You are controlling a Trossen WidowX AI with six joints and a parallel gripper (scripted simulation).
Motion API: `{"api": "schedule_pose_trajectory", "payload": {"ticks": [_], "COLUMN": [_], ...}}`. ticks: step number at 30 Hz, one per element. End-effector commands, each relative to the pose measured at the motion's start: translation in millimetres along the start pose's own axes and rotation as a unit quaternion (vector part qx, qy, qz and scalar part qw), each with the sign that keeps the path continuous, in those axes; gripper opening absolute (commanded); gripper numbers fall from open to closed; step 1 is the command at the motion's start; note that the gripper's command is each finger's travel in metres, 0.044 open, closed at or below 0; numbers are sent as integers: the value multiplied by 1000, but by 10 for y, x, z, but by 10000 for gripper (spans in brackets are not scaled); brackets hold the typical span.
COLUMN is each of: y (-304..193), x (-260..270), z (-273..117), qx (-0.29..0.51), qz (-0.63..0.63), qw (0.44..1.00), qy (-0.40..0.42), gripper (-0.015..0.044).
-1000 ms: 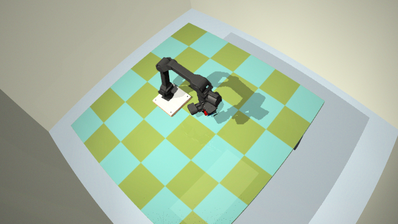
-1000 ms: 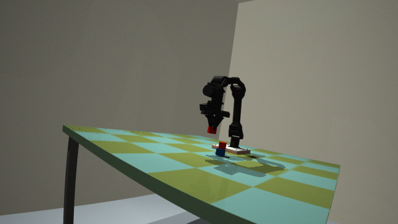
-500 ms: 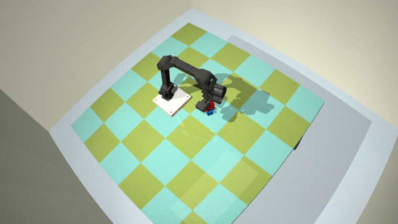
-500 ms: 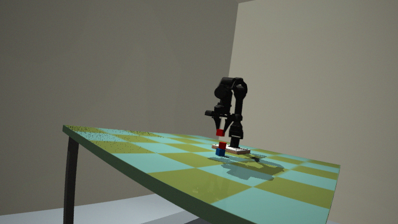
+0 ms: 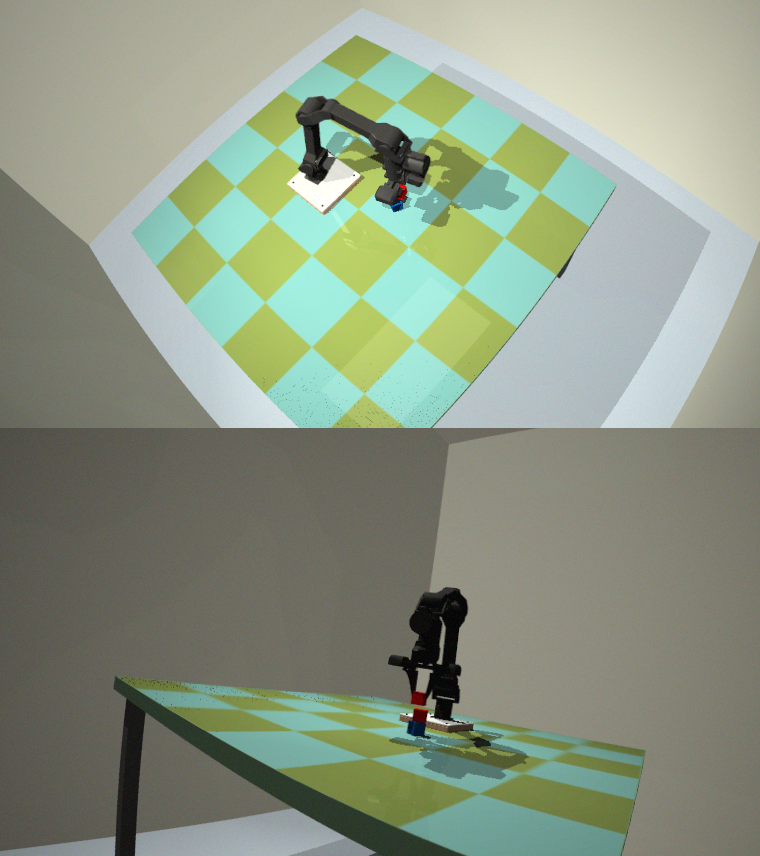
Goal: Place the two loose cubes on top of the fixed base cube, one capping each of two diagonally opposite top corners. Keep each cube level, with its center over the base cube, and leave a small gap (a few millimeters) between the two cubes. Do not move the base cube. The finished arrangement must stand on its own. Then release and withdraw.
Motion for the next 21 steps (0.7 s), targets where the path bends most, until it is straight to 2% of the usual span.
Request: {"api": "schedule_pose_trajectory", "payload": {"ticks": [1,21], "y": [-31,-24], "x": [4,3], "z": [121,279], "qx": [2,4], "qz": [-13,-5], "qw": [1000,1000], "qy": [-5,-3], "gripper": [105,105]}}
Point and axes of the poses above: the point midway between the two fingers, 35 mm back from their tips, its own z axis out along the fingers, its own x axis across the jaws, y = z × x, the point moved 5 cm from there along -z, back along the fingers, and after that the axes turned 4 degrees about z, right-handed, at the moved point
